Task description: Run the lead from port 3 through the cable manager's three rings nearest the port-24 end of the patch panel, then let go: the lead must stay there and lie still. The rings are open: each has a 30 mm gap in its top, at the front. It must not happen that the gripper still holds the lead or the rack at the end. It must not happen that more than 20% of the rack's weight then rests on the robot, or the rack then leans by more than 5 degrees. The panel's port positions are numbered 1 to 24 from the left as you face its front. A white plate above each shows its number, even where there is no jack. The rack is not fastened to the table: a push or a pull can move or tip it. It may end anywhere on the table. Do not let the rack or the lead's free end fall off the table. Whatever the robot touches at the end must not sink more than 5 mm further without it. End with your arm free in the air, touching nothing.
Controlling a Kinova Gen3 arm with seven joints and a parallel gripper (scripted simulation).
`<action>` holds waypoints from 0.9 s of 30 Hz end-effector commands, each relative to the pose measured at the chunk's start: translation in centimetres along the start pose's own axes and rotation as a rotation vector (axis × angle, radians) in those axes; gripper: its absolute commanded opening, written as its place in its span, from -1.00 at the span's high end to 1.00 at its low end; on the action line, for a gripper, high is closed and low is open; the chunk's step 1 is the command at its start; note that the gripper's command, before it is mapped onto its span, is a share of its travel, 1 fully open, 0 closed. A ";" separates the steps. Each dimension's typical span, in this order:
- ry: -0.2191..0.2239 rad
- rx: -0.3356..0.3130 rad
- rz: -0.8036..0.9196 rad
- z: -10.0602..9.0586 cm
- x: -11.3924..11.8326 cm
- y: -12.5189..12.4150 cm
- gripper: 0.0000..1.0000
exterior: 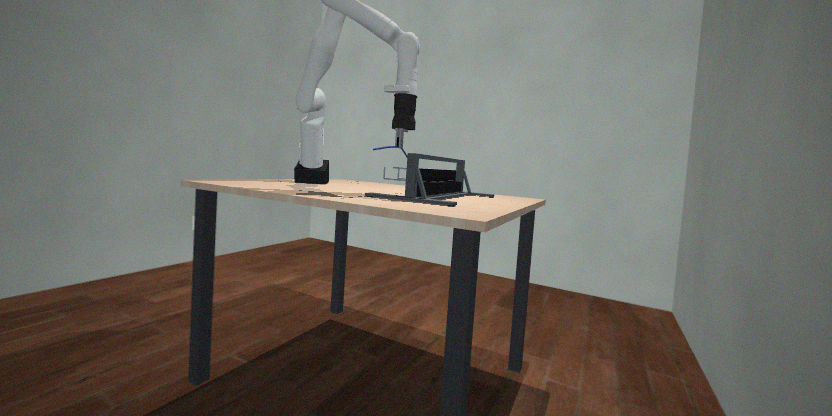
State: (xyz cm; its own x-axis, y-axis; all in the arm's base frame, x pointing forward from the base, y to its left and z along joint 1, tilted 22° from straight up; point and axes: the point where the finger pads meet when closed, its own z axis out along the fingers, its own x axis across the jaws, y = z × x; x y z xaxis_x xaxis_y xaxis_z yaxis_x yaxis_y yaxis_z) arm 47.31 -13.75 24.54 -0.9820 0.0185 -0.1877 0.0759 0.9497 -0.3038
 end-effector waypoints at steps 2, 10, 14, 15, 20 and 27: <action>-0.007 0.010 0.010 -0.3 -0.1 -0.8 1.00; -0.007 0.010 0.010 0.0 -0.1 -0.8 1.00; -0.007 0.010 0.010 0.2 -0.1 -0.8 1.00; -0.007 0.010 0.010 0.3 -0.1 -0.8 1.00; -0.007 0.010 0.010 0.6 -0.1 -0.8 1.00; -0.007 0.010 0.010 1.5 -0.1 -0.9 1.00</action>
State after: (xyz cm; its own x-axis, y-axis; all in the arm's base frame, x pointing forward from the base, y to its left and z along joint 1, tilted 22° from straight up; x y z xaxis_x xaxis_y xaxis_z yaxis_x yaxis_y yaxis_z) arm 47.68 -14.56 23.48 -0.9804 0.0209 -0.1961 0.0817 0.9480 -0.3076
